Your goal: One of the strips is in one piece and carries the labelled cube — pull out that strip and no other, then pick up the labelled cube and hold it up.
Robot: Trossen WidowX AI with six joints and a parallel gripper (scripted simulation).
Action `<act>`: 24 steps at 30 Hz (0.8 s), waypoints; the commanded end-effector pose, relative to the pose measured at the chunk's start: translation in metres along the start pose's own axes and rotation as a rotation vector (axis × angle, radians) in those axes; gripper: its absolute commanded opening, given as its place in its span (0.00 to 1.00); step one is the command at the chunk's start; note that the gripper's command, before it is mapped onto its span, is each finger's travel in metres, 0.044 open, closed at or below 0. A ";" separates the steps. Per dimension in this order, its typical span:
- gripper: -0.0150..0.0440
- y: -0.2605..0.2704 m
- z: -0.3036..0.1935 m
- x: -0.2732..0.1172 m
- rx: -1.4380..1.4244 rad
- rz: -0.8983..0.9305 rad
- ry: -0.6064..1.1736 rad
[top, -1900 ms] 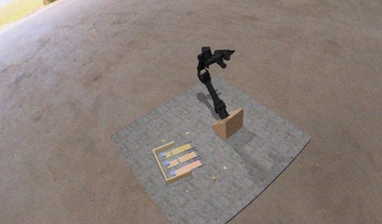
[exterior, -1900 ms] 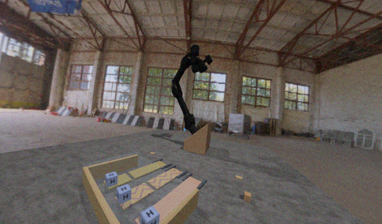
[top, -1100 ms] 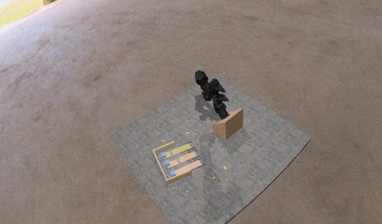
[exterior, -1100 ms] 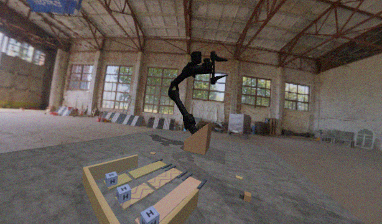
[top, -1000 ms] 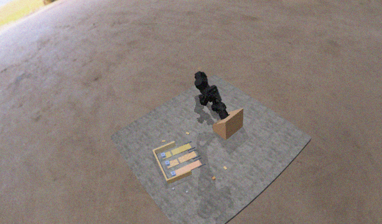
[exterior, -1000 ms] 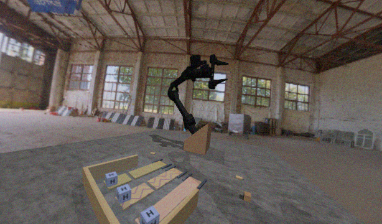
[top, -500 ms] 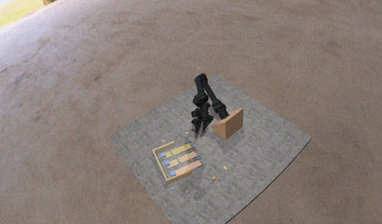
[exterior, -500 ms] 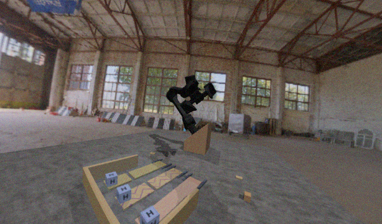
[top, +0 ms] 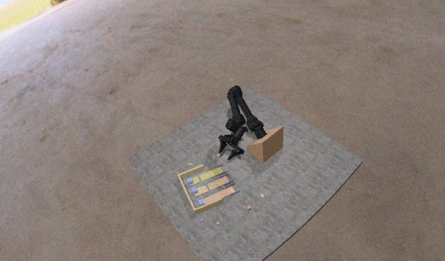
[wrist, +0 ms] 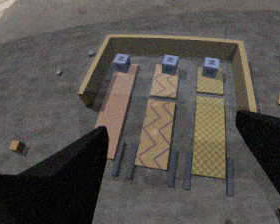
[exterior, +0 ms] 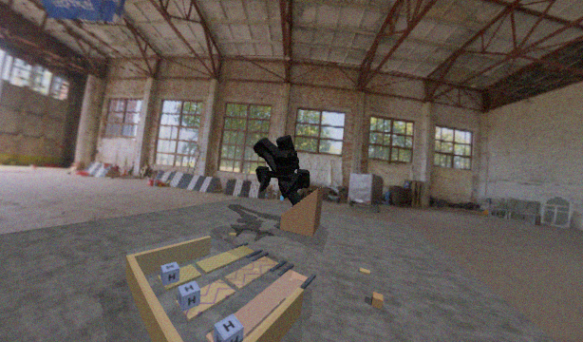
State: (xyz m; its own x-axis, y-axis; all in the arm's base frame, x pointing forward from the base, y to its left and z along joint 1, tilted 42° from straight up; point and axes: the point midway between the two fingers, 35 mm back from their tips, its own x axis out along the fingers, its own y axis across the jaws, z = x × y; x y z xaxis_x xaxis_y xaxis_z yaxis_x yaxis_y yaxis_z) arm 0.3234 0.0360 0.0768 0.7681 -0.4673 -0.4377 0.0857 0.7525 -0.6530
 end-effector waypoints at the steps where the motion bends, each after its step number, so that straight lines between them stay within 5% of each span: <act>1: 0.93 -0.004 0.000 -0.001 -0.008 -0.015 -0.002; 15: 0.93 -0.004 0.000 -0.001 -0.008 -0.015 -0.002; 24: 0.53 0.036 0.018 0.044 0.047 0.064 0.212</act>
State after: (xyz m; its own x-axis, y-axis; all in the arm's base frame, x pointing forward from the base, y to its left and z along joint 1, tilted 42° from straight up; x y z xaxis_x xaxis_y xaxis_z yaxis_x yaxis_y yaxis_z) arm 0.3568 0.0457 0.0607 0.6815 -0.4925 -0.5413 0.0765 0.7836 -0.6166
